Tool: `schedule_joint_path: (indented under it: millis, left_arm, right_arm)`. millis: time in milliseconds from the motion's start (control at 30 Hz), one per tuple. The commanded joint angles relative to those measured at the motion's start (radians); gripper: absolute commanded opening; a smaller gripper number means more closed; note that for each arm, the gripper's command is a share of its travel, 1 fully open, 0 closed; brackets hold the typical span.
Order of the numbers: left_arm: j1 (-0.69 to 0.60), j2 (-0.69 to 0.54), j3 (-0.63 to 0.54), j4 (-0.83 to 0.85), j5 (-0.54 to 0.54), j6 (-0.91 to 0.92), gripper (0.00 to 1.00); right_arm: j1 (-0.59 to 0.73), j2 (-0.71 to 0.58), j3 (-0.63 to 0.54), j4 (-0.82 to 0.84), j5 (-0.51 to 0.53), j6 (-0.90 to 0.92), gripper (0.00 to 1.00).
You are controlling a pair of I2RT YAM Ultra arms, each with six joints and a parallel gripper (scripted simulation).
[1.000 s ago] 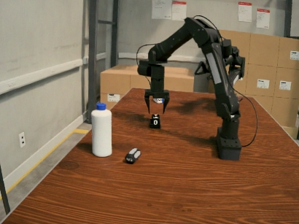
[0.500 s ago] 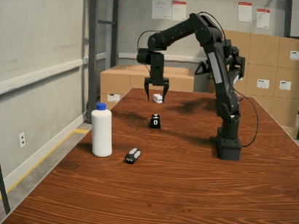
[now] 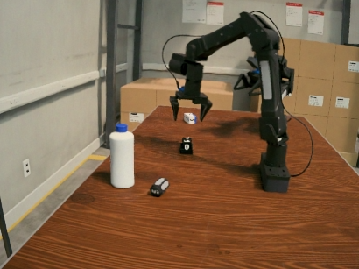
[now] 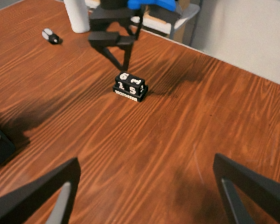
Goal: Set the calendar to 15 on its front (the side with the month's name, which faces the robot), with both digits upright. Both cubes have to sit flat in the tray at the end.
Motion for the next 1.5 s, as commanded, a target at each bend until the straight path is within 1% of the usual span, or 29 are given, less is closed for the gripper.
schedule_joint_path:
  millis: [0,67,267,400,500,667,1467]
  left_arm:
    - [0.01,-0.119,-0.092,0.13,0.013,-0.138,1.0]
    - [0.01,-0.119,-0.092,0.13,0.013,-0.138,1.0]
    - [0.02,-0.299,-0.288,0.278,-0.017,-0.321,1.0]
    - [0.009,-0.388,-0.38,0.336,-0.038,-0.396,1.0]
    - [0.002,-0.423,-0.417,0.357,-0.053,-0.422,1.0]
    - [-0.004,-0.438,-0.437,0.351,-0.053,-0.416,1.0]
    - [-0.005,-0.439,-0.438,0.351,-0.054,-0.414,1.0]
  right_arm:
    - [0.005,-0.01,-0.002,-0.002,0.011,0.002,1.0]
    - [0.005,-0.01,-0.002,-0.002,0.011,0.002,1.0]
    - [0.005,-0.01,-0.002,-0.002,0.011,0.002,1.0]
    - [0.005,-0.01,-0.002,-0.002,0.011,0.002,1.0]
    - [0.005,-0.01,-0.002,-0.002,0.011,0.002,1.0]
    - [0.005,-0.01,-0.002,-0.002,0.011,0.002,1.0]
    - [0.005,-0.01,-0.002,-0.002,0.011,0.002,1.0]
